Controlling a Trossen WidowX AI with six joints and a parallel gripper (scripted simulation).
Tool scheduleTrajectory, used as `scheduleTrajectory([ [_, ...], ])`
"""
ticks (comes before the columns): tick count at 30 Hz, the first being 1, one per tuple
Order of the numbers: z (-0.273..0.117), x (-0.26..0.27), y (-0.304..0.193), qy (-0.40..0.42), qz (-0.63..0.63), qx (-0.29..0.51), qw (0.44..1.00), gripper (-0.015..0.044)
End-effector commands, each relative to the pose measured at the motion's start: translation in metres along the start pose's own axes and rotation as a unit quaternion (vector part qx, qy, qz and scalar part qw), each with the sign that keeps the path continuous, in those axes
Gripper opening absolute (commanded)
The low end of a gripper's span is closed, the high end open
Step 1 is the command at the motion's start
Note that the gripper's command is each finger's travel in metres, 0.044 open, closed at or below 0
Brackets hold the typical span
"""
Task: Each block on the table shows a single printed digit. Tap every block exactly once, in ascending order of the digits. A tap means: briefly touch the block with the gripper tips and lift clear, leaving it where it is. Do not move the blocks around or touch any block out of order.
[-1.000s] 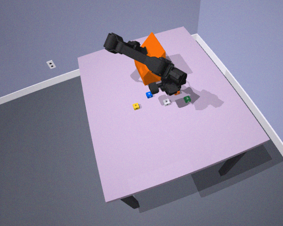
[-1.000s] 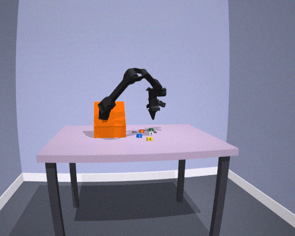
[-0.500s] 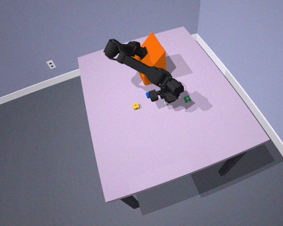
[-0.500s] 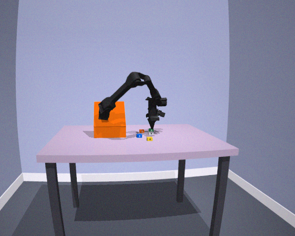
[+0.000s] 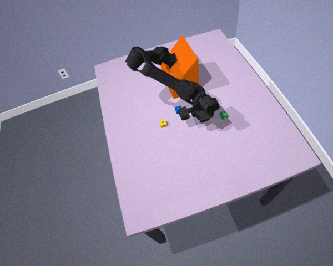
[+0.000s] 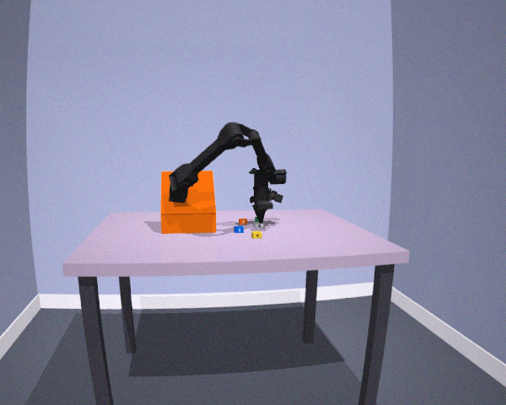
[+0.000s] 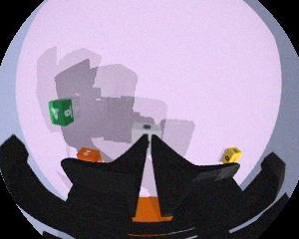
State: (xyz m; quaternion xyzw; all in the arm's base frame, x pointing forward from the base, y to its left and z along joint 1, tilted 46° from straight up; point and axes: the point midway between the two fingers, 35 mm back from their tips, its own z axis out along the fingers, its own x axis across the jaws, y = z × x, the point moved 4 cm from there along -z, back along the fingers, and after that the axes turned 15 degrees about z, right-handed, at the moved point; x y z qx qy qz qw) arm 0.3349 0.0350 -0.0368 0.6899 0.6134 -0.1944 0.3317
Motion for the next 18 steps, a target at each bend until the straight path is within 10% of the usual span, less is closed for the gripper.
scheduleTrajectory([
  [1, 0.003, -0.001, -0.003, -0.003, -0.004, 0.002, 1.000, 0.0020],
  [9, -0.027, 0.000, -0.002, -0.002, -0.004, 0.002, 1.000, 0.0020],
  [18, -0.072, 0.084, -0.053, 0.021, -0.012, -0.009, 1.000, 0.0256],
])
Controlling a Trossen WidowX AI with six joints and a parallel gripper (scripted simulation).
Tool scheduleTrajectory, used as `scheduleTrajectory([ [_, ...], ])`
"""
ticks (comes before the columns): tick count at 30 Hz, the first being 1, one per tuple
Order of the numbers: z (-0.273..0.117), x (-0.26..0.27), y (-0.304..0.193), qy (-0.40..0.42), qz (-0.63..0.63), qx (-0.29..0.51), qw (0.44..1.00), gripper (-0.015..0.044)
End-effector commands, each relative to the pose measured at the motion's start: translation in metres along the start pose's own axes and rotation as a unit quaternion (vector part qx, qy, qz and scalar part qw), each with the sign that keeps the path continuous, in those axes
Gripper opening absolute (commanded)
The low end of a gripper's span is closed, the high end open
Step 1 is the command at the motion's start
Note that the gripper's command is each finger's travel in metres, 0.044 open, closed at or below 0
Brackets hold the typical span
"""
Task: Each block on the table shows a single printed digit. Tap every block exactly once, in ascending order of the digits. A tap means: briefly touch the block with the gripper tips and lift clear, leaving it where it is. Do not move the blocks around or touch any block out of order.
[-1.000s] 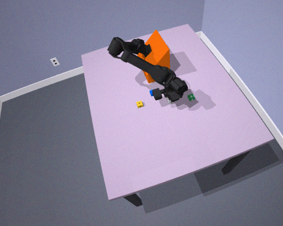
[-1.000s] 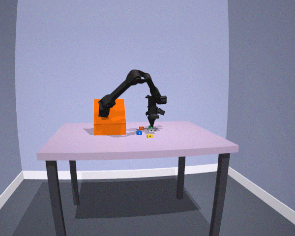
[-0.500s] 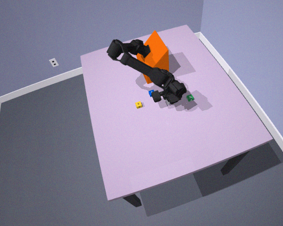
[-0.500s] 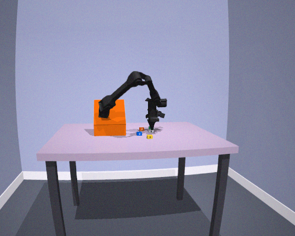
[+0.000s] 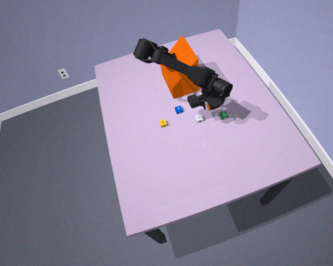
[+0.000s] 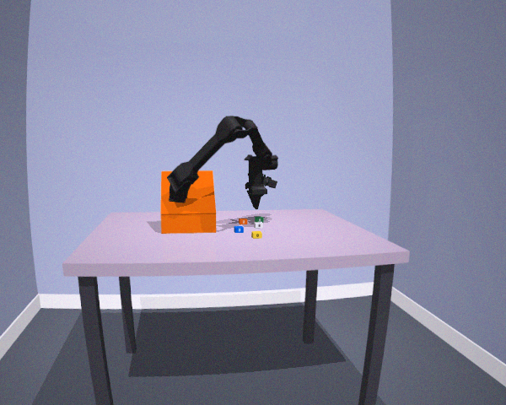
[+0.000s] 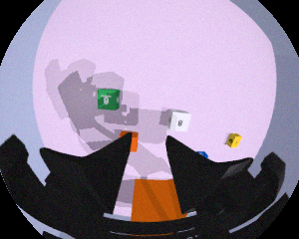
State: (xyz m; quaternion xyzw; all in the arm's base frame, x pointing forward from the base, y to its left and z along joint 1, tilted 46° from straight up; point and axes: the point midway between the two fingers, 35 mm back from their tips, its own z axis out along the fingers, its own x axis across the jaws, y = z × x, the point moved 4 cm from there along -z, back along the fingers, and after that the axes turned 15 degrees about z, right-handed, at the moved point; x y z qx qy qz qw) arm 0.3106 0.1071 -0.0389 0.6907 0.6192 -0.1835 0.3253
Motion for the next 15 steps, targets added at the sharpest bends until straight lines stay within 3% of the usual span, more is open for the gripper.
scheduleTrajectory([
  [1, -0.024, 0.045, -0.035, 0.008, -0.012, -0.007, 1.000, 0.0283],
  [6, -0.048, 0.089, -0.084, 0.001, -0.008, 0.005, 1.000, 0.0400],
  [15, -0.057, 0.106, -0.111, -0.009, -0.003, 0.008, 1.000, 0.0400],
])
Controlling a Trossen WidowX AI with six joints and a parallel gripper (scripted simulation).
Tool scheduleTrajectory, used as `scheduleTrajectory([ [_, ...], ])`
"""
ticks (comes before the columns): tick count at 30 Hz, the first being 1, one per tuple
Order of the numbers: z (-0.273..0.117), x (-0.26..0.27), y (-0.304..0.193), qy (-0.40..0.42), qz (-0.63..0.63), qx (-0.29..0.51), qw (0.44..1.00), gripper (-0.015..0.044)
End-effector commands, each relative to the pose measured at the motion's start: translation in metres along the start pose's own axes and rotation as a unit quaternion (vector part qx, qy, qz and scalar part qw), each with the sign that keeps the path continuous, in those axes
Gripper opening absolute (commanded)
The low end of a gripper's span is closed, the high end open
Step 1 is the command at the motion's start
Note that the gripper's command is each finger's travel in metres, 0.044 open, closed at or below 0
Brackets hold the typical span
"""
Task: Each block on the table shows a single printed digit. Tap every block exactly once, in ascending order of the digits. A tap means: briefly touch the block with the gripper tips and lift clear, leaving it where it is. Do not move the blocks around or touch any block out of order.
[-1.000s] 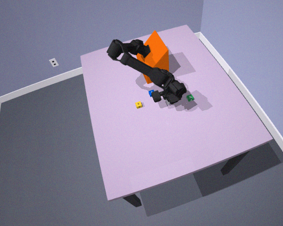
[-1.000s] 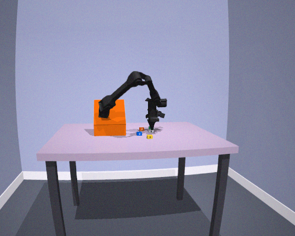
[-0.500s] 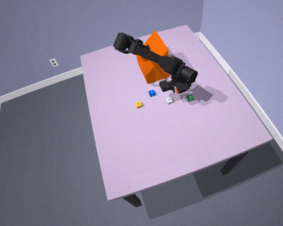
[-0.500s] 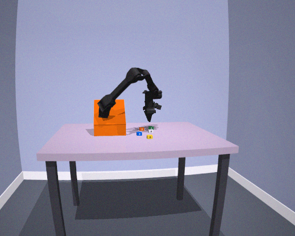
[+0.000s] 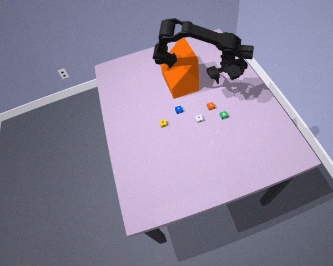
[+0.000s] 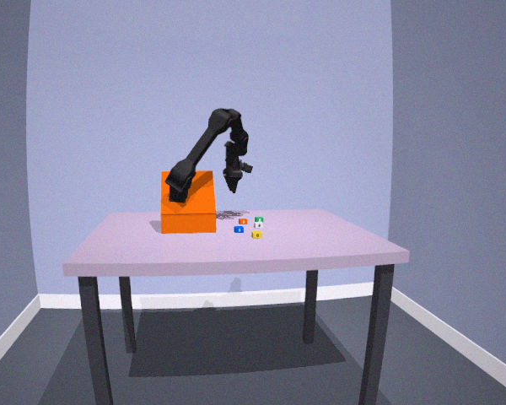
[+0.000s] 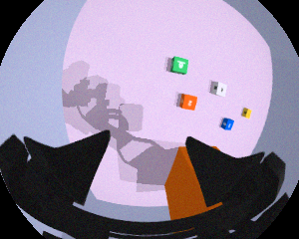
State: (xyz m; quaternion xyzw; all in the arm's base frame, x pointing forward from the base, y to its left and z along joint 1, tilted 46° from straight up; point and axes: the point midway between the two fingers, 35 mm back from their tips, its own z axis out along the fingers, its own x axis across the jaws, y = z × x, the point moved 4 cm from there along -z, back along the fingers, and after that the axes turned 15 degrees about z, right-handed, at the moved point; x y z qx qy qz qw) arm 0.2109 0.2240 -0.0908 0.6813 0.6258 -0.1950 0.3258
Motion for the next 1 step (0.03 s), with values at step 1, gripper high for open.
scheduleTrajectory([
  [1, -0.0005, 0.0019, 0.0005, -0.001, 0.011, 0.006, 1.000, 0.0400],
])
